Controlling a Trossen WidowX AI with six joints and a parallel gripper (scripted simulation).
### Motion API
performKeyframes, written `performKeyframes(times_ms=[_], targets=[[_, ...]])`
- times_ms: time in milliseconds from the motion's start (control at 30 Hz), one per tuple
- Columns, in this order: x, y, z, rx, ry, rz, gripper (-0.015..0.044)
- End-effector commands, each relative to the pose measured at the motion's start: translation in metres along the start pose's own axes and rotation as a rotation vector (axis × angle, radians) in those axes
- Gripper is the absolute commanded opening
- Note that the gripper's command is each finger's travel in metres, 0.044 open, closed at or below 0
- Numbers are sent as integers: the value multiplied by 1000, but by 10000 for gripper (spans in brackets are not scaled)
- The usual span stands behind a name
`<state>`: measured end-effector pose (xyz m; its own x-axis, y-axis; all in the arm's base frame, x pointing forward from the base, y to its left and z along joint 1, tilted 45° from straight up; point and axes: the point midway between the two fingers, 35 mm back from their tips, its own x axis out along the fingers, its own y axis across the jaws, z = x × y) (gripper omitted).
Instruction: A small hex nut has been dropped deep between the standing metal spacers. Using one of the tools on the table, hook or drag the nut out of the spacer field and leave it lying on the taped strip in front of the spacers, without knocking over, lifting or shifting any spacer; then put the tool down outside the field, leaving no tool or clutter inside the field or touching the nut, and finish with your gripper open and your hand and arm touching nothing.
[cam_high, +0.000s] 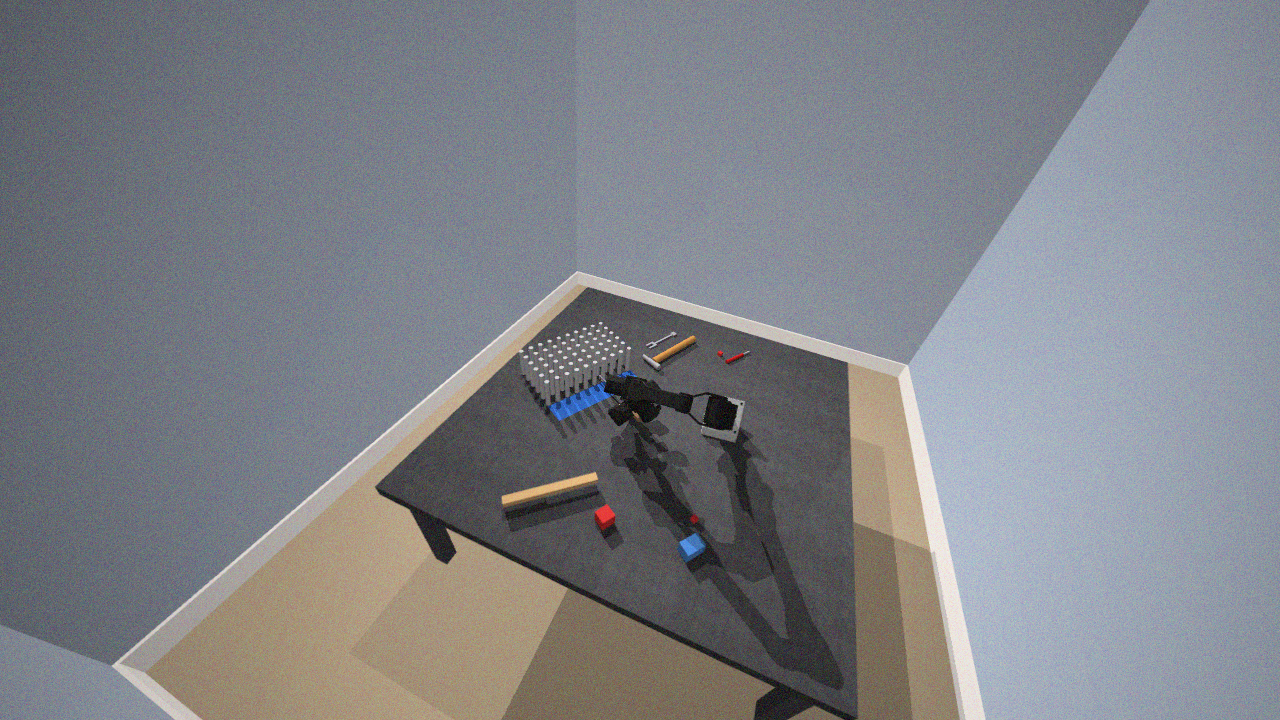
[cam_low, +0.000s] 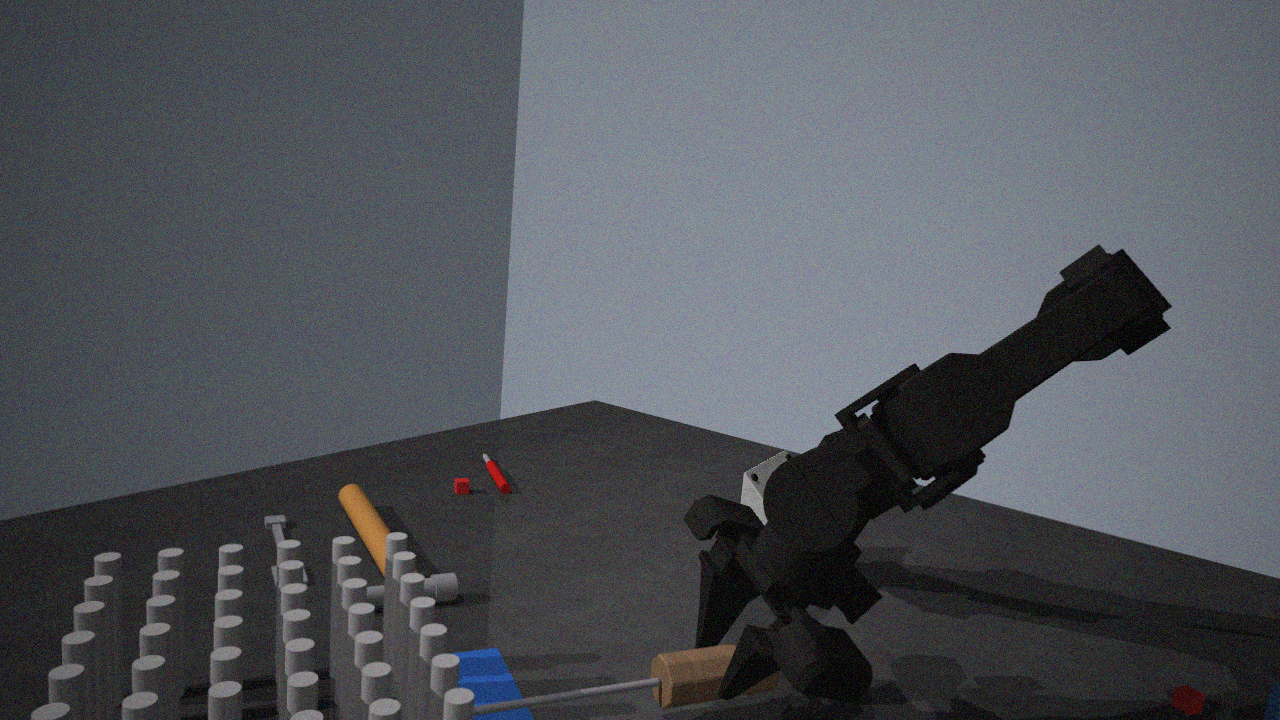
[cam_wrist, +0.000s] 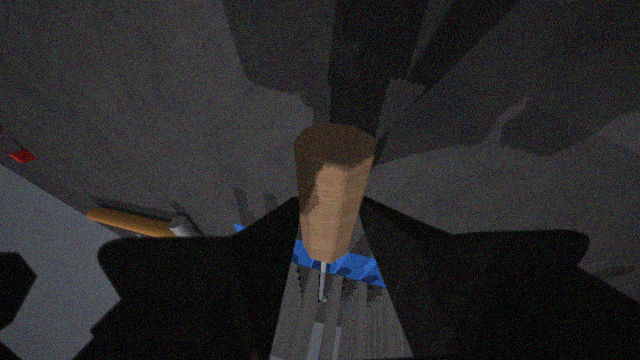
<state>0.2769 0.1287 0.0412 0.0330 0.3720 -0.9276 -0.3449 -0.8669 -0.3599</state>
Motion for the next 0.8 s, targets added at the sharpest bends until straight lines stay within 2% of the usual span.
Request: performKeyframes(times_ms=[0,767], targets=[[-1,0,-6,-4,11,-1,0],[4,-1,-20,-5,12,-2,0]])
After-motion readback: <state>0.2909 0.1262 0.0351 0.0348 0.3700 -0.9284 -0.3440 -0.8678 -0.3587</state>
